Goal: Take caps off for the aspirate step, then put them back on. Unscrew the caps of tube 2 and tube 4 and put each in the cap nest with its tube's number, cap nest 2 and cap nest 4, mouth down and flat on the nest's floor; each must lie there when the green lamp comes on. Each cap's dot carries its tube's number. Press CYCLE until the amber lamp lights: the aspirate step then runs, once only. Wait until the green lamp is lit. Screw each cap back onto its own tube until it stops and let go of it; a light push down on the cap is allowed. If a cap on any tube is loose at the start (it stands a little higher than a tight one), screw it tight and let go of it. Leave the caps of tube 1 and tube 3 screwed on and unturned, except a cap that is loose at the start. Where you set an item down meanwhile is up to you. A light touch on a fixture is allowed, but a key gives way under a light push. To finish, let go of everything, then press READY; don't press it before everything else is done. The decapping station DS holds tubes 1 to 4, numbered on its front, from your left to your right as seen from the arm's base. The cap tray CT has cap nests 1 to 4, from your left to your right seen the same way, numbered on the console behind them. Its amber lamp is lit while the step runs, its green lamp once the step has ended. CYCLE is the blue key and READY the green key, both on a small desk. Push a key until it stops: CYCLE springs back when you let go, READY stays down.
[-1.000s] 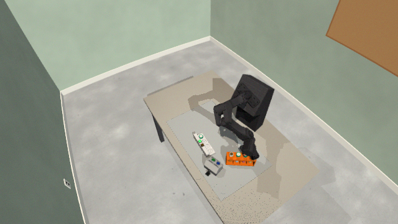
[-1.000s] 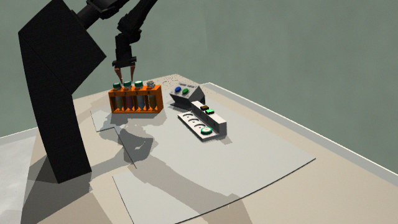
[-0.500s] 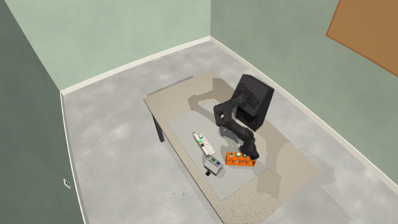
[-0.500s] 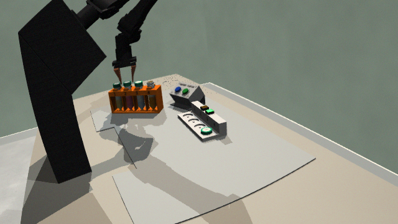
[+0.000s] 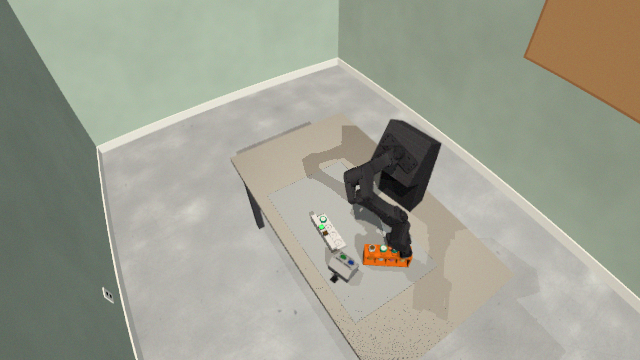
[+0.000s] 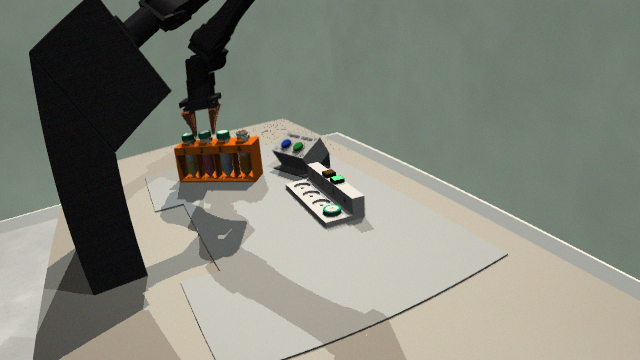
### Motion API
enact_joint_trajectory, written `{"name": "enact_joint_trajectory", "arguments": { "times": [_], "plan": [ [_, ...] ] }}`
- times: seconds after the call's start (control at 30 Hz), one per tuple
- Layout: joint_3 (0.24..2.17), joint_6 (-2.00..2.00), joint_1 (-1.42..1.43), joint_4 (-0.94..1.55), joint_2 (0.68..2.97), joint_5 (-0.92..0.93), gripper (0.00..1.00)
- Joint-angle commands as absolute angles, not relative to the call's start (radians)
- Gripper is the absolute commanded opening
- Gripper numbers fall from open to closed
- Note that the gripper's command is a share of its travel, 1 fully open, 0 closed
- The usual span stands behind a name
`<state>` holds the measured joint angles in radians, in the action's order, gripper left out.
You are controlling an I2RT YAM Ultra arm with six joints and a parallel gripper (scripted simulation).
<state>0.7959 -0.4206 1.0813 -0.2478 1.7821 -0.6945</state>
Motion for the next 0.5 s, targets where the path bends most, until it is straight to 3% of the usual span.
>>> {"name": "enact_joint_trajectory", "arguments": {
  "times": [0.0, 0.3, 0.33, 0.47],
  "plan": [
    [0.798, -0.367, 1.084, -0.253, 1.78, -0.685, 0.49],
    [0.801, -0.371, 1.08, -0.259, 1.787, -0.682, 0.49],
    [0.801, -0.371, 1.08, -0.259, 1.787, -0.682, 0.0],
    [0.801, -0.37, 1.08, -0.259, 1.787, -0.682, 0.0]
  ]
}}
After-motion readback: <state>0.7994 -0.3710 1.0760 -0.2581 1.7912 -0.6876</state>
